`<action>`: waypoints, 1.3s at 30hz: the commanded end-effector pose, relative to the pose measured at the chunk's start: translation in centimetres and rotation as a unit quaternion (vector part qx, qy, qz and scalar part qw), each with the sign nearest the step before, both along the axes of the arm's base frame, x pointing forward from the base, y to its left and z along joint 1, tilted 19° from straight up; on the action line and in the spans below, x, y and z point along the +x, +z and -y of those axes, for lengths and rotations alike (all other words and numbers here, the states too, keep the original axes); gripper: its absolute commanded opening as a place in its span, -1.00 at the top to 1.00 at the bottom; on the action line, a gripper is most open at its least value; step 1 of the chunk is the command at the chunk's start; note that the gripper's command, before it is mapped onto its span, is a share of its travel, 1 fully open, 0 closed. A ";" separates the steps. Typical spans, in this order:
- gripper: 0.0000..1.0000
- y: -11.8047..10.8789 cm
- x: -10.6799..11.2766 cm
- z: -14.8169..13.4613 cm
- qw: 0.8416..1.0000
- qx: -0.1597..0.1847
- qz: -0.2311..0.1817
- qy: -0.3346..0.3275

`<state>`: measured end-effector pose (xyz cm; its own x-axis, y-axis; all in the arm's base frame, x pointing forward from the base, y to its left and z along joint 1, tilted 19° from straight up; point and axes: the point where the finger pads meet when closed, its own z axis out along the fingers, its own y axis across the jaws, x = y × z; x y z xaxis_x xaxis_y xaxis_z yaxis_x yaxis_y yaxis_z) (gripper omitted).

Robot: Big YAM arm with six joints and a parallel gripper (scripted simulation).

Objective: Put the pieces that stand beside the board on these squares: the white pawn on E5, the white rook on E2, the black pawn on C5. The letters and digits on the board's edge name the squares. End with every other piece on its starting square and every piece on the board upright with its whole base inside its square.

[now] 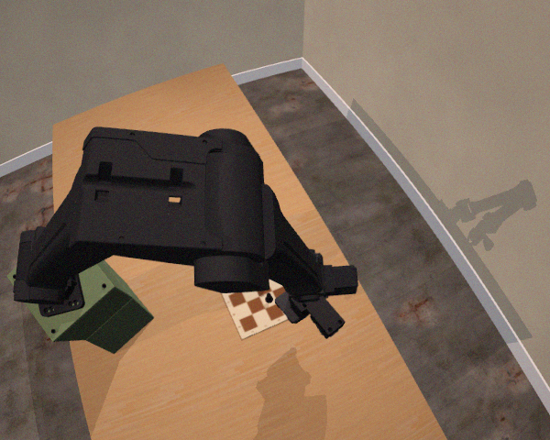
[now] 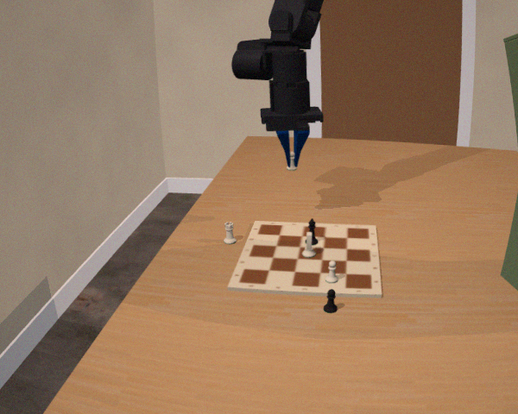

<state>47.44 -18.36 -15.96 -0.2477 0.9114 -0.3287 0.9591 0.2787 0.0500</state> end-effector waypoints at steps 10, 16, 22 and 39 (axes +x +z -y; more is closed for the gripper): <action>1.00 1.8 4.8 -4.9 0.993 0.014 0.058 -0.104; 1.00 0.7 4.6 -6.5 0.995 0.016 0.047 -0.089; 1.00 -0.6 4.1 -6.6 0.995 0.018 0.037 -0.090; 1.00 -5.9 4.9 -3.4 0.994 0.016 0.043 -0.094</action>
